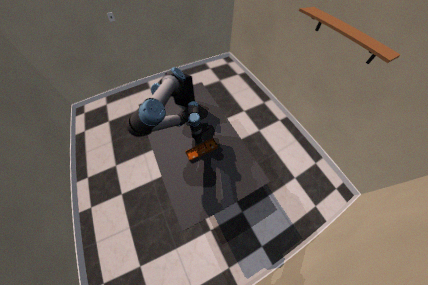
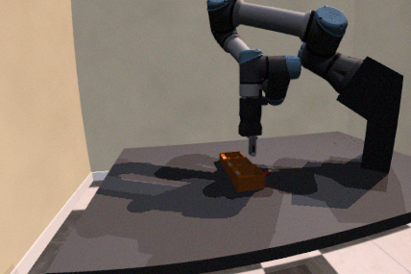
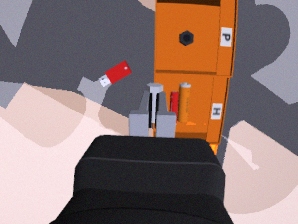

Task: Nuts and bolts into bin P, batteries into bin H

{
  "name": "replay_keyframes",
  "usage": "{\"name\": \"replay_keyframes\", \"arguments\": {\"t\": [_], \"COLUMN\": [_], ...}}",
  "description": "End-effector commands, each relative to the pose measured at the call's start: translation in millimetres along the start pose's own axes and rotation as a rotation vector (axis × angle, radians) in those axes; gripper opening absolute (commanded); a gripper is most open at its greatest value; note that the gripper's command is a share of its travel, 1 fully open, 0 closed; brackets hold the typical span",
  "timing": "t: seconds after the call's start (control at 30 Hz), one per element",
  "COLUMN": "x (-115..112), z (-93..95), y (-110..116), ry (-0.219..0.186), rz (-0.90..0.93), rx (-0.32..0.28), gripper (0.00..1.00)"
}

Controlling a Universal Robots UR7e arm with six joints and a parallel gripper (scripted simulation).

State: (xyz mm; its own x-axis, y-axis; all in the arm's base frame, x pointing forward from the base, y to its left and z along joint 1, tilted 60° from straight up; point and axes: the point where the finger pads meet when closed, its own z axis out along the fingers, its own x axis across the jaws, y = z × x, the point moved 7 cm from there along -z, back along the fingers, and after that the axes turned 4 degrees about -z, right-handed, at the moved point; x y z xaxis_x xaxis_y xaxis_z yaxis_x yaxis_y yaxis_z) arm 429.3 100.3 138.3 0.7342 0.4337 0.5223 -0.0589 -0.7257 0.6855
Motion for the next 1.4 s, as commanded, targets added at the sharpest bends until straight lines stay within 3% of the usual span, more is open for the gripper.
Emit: {"name": "replay_keyframes", "arguments": {"t": [0.0, 0.37, 0.87, 1.37], "x": [12.4, 41.0, 38.7, 38.6], "z": [0.7, 0.9, 0.9, 26.9], "y": [-20.2, -69.6, -65.3, -65.2], "ry": [-0.004, -0.004, -0.004, -0.004], "rz": [-0.01, -0.01, -0.01, -0.01], "rx": [-0.003, -0.003, -0.003, -0.003], "gripper": [0.0, 0.0, 0.0, 0.0]}}
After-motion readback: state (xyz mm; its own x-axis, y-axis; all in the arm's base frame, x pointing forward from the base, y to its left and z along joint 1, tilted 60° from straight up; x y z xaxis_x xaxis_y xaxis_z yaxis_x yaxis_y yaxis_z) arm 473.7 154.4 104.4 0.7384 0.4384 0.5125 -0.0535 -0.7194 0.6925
